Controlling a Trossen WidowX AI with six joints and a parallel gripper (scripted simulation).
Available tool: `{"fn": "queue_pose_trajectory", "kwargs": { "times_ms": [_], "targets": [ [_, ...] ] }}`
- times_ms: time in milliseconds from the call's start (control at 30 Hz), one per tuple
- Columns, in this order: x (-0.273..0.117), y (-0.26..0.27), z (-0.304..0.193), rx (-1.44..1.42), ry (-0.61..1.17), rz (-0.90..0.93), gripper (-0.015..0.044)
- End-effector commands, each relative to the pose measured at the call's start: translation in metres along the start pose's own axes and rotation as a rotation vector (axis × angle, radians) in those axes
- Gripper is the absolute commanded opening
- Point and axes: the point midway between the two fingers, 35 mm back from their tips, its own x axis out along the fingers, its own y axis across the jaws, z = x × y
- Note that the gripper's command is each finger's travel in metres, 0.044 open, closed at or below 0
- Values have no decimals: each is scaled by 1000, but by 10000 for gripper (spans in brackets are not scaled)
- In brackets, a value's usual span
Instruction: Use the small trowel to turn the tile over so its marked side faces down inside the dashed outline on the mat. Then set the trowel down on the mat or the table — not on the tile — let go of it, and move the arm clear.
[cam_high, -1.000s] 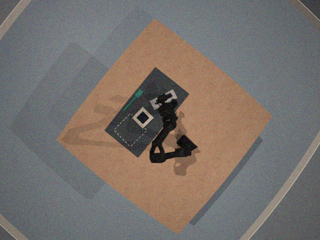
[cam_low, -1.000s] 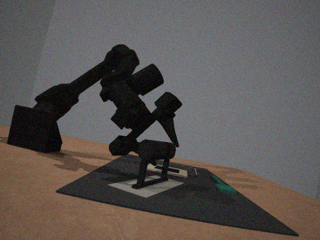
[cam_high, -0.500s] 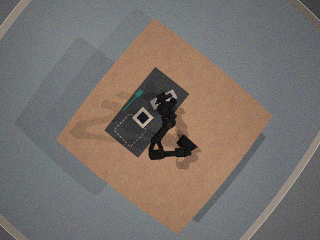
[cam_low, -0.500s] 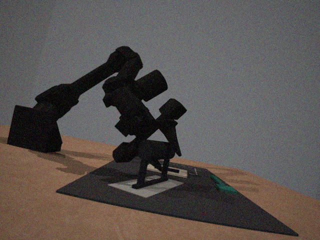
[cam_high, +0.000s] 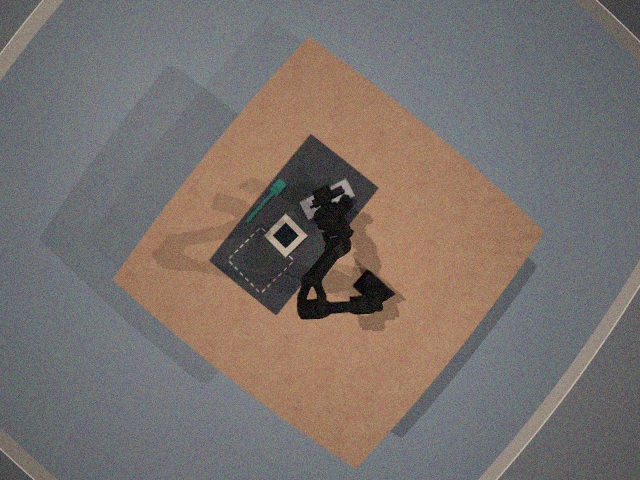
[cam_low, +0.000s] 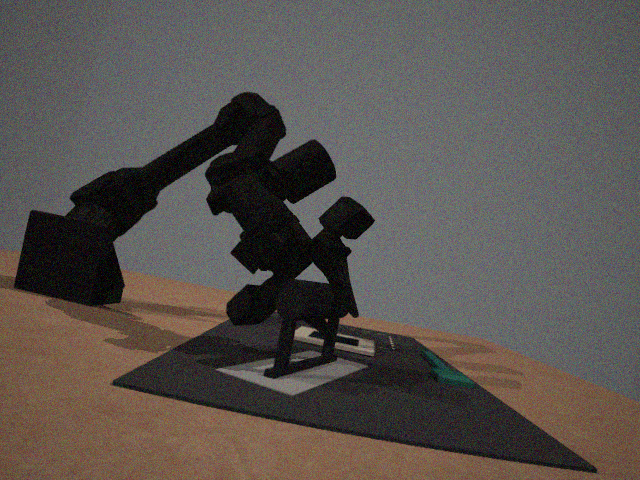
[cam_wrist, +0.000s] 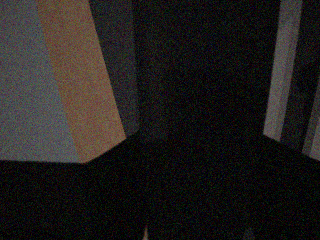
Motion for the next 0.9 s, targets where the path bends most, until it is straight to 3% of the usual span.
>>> {"fn": "queue_pose_trajectory", "kwargs": {
  "times_ms": [0, 233, 533, 867],
  "targets": [
    [0, 0, 0, 1, -1, 2, 43],
    [0, 1, 0, 1, -1, 2, 0],
    [-38, 46, 0, -2, -2, 1, 0],
    [-39, 42, -16, -95, 53, 4, 0]
  ]
}}
